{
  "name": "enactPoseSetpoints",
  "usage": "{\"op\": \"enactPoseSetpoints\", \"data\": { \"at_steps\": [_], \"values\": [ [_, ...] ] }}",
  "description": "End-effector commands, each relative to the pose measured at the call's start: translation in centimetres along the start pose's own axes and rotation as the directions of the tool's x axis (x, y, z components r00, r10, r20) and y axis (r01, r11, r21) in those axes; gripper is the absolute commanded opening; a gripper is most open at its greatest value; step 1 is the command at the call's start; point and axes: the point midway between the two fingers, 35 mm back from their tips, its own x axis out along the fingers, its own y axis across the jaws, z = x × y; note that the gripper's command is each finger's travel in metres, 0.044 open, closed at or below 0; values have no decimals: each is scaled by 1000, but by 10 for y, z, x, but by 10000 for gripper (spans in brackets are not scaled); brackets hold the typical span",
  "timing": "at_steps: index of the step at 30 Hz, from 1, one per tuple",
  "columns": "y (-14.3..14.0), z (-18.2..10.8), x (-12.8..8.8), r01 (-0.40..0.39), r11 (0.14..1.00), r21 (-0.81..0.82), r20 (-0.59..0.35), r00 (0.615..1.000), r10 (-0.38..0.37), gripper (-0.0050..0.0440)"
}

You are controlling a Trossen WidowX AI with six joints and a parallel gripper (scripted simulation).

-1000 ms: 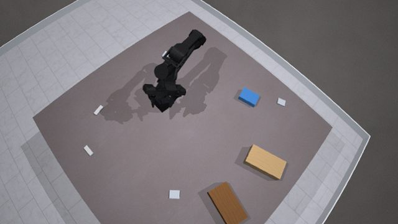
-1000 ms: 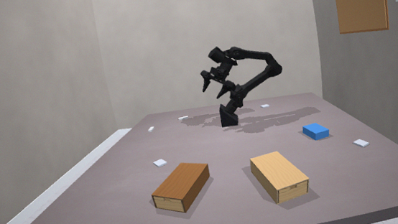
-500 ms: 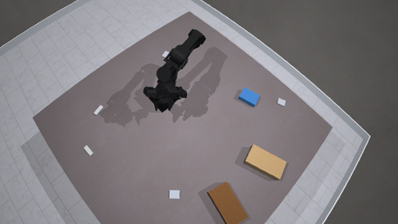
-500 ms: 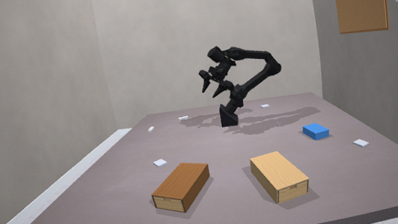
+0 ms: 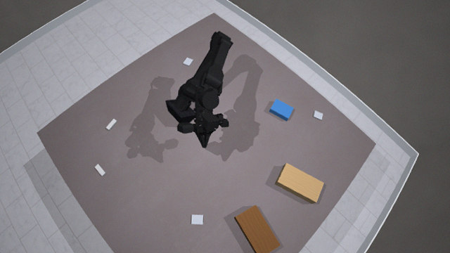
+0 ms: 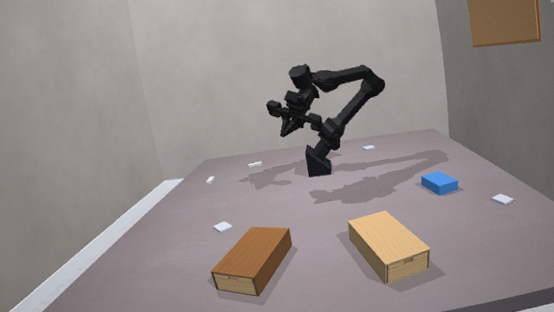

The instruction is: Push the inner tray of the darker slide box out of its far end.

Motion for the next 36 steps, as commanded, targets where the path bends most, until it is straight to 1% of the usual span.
{"op": "enactPoseSetpoints", "data": {
  "at_steps": [1,6,10,12,13,14,18,22,27,29,30,31,33,34,36],
  "values": [
    [17,28,22,-49,999,-16,71,996,50,0],
    [46,52,43,-134,990,-36,139,981,138,0],
    [74,68,58,-213,975,-56,183,958,220,-1],
    [74,68,58,-213,975,-56,183,958,220,-1],
    [82,77,60,-232,969,-84,225,943,246,-1],
    [99,76,70,-285,956,-68,205,934,293,-2],
    [132,85,80,-372,924,-94,232,894,383,-3],
    [166,88,88,-461,880,-116,242,846,476,-5],
    [210,87,95,-571,808,-145,241,772,589,-43],
    [210,87,95,-571,808,-145,241,772,589,-43],
    [220,93,90,-593,784,-184,267,738,620,-50],
    [234,87,94,-628,759,-172,244,719,650,-50],
    [248,87,92,-660,725,-197,249,682,688,-50],
    [252,86,92,-669,716,-198,246,673,697,-50],
    [252,84,92,-671,715,-195,244,673,698,-50]
  ]
}}
